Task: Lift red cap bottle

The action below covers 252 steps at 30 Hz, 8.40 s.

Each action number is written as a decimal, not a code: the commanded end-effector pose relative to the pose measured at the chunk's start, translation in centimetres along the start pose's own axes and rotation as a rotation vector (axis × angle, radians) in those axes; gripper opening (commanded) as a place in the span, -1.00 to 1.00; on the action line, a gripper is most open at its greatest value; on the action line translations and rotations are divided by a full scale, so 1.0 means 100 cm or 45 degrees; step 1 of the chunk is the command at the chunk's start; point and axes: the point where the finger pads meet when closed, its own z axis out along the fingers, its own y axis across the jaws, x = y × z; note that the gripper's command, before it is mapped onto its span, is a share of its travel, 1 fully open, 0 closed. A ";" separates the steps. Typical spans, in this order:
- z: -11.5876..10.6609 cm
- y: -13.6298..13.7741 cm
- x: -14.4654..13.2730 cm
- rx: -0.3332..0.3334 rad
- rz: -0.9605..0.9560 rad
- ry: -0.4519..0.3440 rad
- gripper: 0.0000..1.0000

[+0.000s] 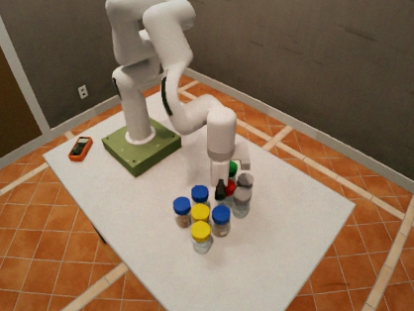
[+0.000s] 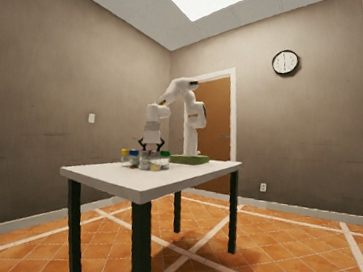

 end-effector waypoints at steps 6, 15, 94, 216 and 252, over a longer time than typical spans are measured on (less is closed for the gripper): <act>0.034 0.002 0.002 -0.005 0.000 0.005 0.58; 0.033 0.001 0.005 -0.002 0.000 0.002 0.58; 0.001 0.001 0.025 -0.001 0.000 0.001 -1.00; -0.059 0.001 0.025 -0.001 0.000 0.002 -1.00; -0.059 0.001 0.025 -0.001 0.000 0.002 -1.00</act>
